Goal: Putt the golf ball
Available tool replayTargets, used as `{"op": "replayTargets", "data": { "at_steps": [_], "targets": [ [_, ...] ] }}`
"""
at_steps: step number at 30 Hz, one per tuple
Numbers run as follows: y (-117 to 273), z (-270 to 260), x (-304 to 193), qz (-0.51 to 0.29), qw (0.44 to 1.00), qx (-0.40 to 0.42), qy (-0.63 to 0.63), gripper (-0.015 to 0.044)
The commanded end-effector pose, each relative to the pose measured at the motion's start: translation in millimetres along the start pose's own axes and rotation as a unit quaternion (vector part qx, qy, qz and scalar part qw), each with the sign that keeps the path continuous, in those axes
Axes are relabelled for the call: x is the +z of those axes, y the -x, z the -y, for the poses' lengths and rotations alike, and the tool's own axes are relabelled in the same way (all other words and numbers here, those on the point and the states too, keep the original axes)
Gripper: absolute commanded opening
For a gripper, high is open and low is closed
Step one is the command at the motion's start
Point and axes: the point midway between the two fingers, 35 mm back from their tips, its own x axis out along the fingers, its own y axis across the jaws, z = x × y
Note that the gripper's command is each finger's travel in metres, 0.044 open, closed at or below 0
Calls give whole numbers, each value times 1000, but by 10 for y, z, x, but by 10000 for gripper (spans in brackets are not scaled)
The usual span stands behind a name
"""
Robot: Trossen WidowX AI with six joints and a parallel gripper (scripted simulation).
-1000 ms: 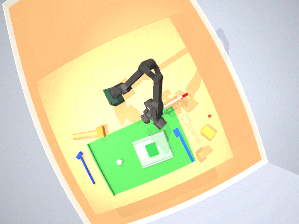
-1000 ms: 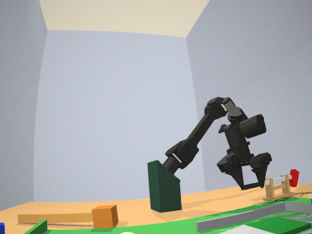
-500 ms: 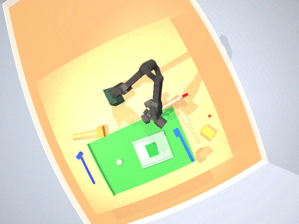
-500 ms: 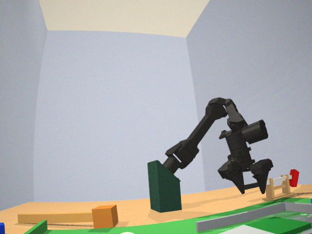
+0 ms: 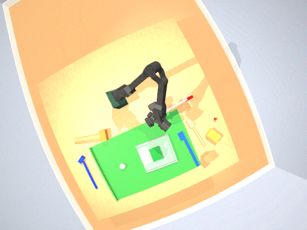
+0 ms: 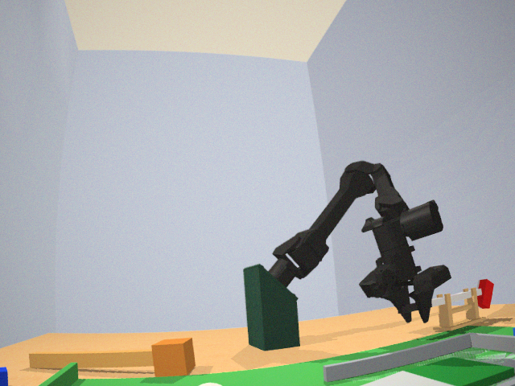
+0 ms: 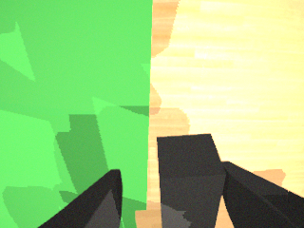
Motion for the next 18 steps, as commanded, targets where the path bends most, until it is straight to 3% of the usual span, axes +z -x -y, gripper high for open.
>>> {"op": "replayTargets", "data": {
  "at_steps": [1,3,12,18],
  "targets": [
    [3,-1,-2,0,1000,0,1,125],
    [3,-1,-2,0,1000,0,1,73],
    [10,-3,-2,0,1000,0,1,0],
    [169,-36,-17,6,1000,0,1,0]
  ]
}}
